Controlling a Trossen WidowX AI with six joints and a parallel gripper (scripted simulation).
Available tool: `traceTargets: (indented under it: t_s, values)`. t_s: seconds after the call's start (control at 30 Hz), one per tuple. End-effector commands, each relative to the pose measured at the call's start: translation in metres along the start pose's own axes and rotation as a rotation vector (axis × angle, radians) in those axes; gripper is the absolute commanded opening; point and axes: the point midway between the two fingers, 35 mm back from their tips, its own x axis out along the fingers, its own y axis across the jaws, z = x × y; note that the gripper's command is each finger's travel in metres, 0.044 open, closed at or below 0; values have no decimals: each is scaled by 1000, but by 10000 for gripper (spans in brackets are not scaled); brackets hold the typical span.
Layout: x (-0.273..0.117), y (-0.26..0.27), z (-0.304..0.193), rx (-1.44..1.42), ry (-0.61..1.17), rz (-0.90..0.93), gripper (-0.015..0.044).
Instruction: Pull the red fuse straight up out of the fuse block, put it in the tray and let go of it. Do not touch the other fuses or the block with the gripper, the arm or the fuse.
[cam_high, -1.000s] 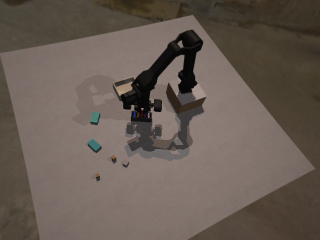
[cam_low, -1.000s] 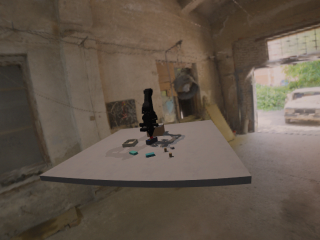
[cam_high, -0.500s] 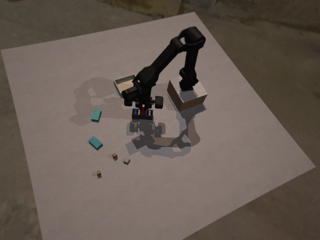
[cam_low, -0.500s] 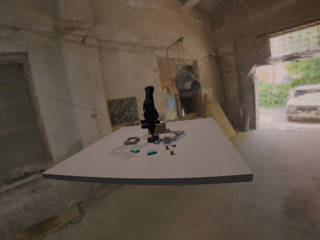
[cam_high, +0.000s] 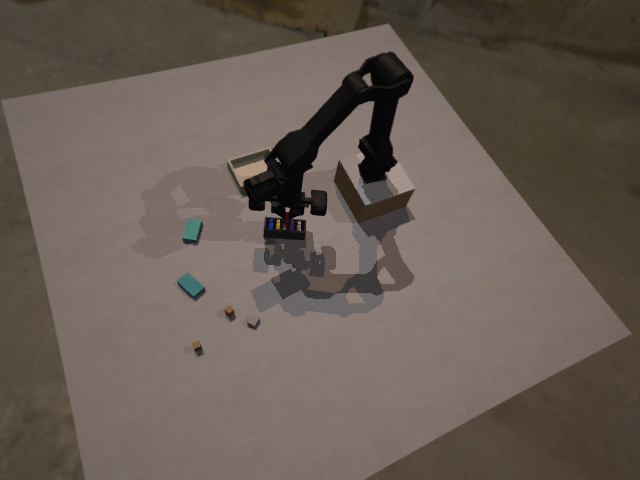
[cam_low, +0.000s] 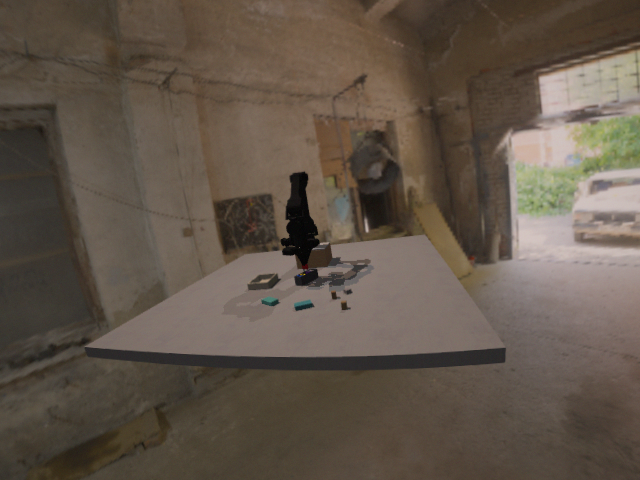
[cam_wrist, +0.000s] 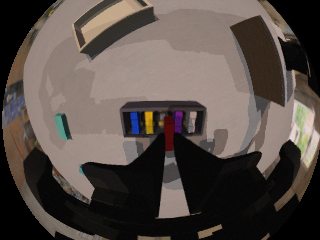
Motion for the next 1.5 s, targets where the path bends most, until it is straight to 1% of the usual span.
traceTargets:
  t_s: [0.0, 0.27, 0.53, 0.97, 1.47]
  values:
    - [-8, 2, -1, -2, 2, 9, 0]
    - [-20, 2, -1, -2, 2, 9, 0]
    - [-21, 8, 4, -2, 2, 10, 0]
    - [-23, 52, 57, -2, -4, 15, 0]
    - [-24, 87, 133, -2, -11, 18, 0]
